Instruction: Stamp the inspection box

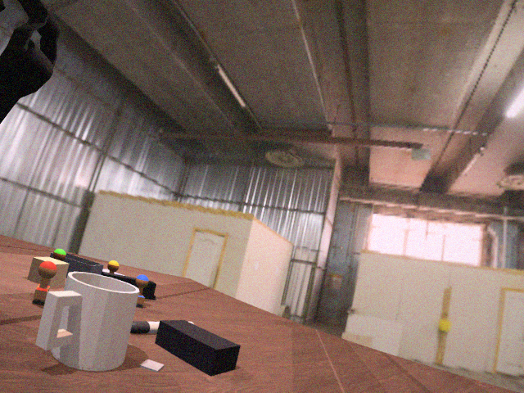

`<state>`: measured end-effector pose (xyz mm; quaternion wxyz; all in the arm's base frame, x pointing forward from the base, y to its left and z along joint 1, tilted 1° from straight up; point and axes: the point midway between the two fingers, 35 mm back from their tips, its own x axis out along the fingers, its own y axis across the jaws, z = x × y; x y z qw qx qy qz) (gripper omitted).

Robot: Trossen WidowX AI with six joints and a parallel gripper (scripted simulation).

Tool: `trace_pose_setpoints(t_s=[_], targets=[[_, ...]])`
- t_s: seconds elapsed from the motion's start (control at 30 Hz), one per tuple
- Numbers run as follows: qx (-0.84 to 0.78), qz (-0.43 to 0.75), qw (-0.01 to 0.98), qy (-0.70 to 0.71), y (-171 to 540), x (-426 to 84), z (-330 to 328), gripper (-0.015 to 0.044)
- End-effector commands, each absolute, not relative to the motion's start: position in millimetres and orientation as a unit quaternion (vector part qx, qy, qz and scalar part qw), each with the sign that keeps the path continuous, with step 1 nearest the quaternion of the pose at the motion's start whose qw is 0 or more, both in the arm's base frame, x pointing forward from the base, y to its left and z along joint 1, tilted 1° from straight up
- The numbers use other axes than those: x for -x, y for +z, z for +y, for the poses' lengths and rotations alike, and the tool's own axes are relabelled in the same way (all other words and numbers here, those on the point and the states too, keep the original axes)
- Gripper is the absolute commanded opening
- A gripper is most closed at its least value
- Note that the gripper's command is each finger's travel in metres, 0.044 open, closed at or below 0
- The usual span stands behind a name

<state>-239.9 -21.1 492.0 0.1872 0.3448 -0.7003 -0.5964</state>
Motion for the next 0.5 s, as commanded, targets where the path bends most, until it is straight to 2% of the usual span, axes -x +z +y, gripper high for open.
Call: trace_pose_setpoints(t_s=[0.0, 0.2, 0.47], targets=[[-0.342, -0.702, 0.183, -0.598, 490.9, 240.8, -18.8, 0.0374], [-0.261, -0.732, 0.046, -0.628, 453.1, 257.4, 60.4, 0.0222], [-0.155, -0.735, -0.154, -0.642, 395.9, 232.1, 176.3, 0.0222]])
